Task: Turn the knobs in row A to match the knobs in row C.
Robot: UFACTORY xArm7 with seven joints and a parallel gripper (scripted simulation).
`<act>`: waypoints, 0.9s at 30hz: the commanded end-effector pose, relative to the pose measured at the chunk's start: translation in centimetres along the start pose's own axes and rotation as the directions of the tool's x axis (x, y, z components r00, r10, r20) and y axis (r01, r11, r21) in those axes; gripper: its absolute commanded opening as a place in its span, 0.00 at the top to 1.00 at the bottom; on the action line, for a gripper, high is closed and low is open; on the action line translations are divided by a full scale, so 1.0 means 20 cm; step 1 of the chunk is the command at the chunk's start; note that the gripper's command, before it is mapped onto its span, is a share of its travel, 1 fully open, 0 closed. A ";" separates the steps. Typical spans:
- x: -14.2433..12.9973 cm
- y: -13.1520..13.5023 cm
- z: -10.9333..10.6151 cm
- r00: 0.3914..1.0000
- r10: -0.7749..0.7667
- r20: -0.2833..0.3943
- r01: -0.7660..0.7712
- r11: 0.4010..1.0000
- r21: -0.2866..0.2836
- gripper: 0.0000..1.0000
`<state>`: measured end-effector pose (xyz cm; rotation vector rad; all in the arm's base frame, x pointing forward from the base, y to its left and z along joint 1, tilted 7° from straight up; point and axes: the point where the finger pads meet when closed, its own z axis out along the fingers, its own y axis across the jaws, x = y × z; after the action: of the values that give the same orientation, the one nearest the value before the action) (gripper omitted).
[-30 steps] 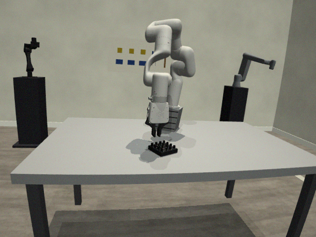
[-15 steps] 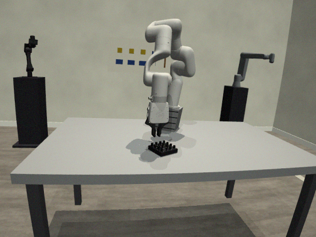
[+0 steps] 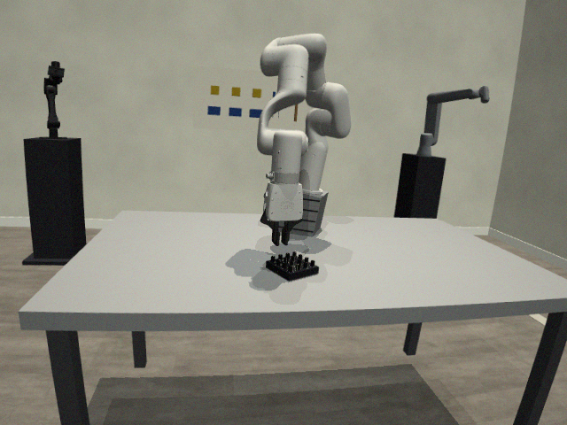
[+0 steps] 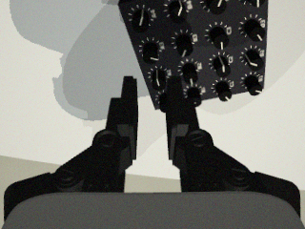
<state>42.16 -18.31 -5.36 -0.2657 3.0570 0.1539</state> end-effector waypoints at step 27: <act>-0.01 -0.01 0.07 1.000 -0.005 0.005 0.005 1.000 0.000 0.81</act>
<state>42.23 -18.17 -6.73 -0.2728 3.0544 0.1588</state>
